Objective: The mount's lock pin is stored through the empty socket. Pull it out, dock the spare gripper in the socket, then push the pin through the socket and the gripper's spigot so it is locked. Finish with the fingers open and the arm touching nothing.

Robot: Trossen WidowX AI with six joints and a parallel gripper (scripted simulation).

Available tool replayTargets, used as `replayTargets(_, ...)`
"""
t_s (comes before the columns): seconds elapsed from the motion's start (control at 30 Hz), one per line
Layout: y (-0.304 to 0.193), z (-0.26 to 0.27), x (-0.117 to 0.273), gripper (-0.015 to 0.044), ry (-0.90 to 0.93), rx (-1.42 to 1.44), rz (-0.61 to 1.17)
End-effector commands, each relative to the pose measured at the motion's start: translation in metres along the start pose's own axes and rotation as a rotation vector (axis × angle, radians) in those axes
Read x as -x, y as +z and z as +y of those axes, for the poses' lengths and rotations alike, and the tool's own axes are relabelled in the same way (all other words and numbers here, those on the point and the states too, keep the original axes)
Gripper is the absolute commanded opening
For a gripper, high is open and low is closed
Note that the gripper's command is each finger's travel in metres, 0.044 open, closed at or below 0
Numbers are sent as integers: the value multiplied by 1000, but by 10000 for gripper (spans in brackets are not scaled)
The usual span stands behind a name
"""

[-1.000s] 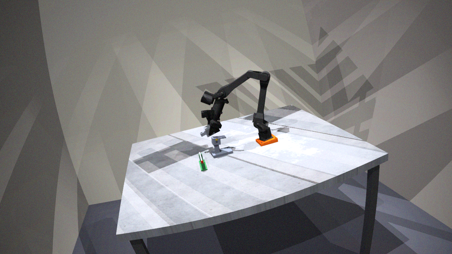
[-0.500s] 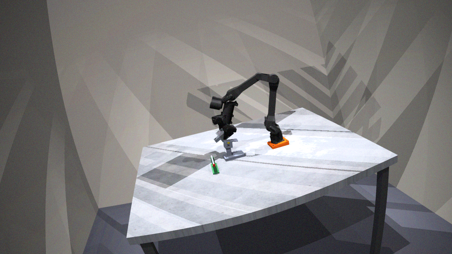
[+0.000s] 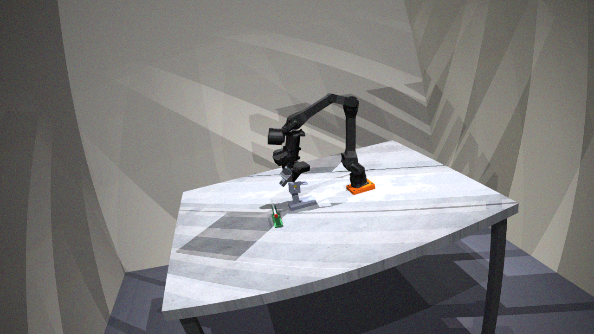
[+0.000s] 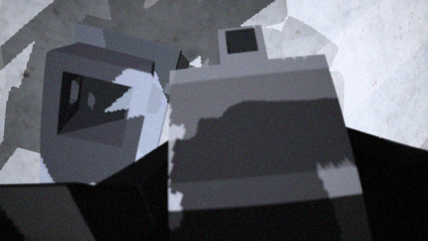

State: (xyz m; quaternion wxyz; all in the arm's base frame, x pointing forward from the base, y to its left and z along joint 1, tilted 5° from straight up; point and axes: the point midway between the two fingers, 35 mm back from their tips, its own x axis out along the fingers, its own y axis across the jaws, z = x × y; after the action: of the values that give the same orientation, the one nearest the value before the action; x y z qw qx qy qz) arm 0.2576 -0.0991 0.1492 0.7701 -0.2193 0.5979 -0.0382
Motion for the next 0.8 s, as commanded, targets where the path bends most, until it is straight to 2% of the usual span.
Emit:
replayTargets(0.0, 3, 1, 6, 0, -21, 62, 23)
replayTargets(0.43, 6, 10, 21, 0, -62, 323, 151)
replayTargets(0.77, 18, 21, 40, 0, -110, 522, 185)
